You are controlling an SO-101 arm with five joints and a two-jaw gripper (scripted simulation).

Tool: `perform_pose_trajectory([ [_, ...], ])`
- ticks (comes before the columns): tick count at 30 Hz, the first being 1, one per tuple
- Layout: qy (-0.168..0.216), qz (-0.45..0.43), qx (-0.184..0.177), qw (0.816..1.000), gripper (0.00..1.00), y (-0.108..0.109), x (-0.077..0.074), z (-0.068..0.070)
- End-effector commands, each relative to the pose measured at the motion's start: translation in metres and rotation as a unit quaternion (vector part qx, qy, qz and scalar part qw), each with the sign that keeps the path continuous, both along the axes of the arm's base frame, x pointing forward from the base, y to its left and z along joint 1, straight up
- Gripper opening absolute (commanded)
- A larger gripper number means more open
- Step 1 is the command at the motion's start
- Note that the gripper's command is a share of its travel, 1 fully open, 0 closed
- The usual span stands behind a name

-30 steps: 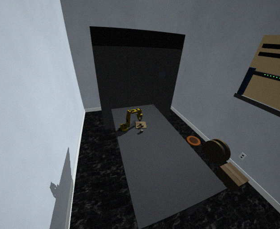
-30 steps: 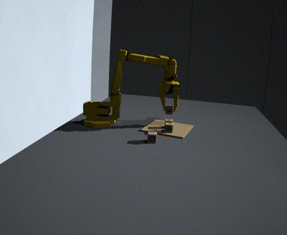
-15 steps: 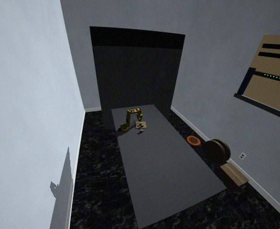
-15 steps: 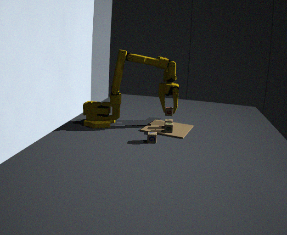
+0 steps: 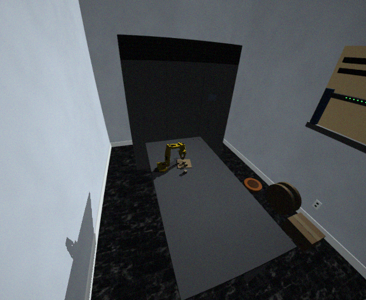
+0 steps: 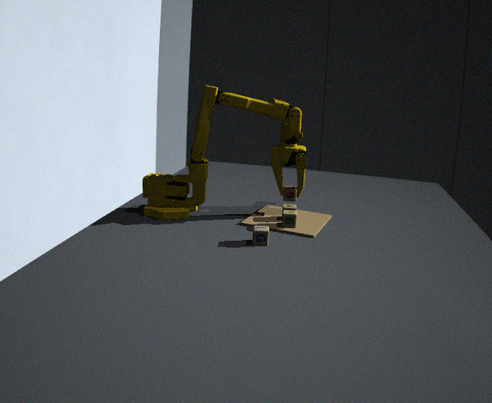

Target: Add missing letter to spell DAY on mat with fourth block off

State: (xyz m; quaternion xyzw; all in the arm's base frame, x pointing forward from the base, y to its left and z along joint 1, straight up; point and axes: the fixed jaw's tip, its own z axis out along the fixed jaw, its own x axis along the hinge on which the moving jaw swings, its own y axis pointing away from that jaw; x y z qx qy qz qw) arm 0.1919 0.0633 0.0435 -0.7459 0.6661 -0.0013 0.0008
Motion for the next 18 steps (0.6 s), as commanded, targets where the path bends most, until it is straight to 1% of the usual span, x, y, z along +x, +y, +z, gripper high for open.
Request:
perform_pose_trajectory([
  [1,-0.027,0.000,0.010,1.000,0.00,0.0027,0.0059,0.0067],
  [9,-0.027,0.000,0.010,1.000,0.00,0.0027,0.0059,0.0060],
  [18,-0.027,0.001,0.010,1.000,0.00,0.0032,0.0061,0.0007],
])
